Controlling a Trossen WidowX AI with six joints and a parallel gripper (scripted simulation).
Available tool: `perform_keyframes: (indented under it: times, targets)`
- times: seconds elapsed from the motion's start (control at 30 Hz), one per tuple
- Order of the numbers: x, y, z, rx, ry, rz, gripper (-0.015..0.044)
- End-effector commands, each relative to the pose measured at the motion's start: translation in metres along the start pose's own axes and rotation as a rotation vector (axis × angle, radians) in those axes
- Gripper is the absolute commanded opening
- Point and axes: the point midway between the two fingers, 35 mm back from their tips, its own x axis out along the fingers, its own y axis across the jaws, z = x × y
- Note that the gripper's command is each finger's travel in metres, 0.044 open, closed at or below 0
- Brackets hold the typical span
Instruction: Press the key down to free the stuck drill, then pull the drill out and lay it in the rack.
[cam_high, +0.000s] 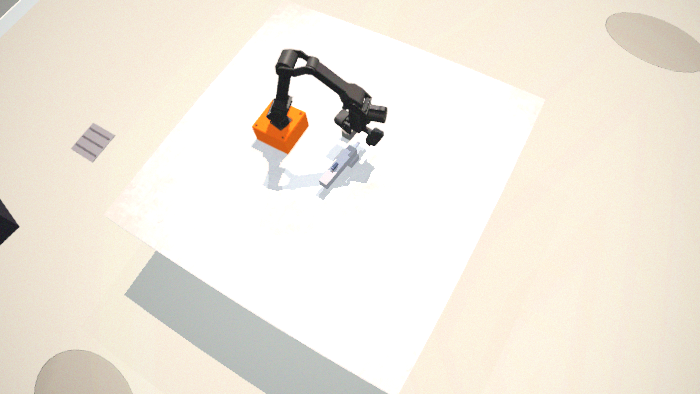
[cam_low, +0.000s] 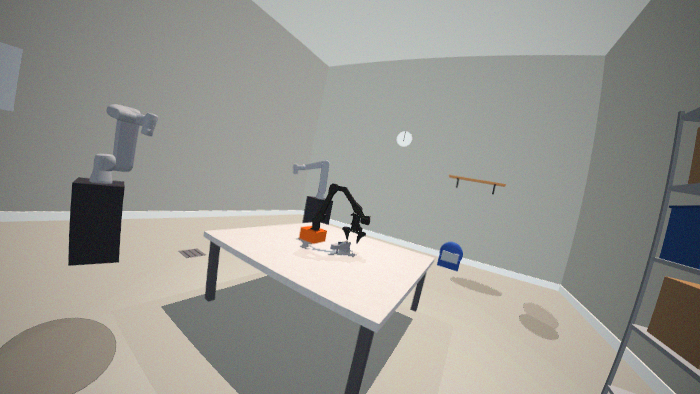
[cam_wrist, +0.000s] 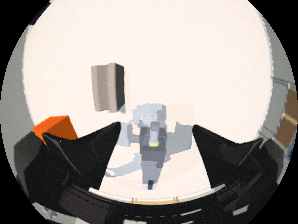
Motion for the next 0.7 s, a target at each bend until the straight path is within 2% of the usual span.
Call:
perform_keyframes:
  times: [0.0,0.67]
  targets:
    - [0.007,0.001,-0.002,-0.003,0.002,0.006,0.044]
    - [0.038,0.002,-0.011,-0.003,0.003,0.006,0.044]
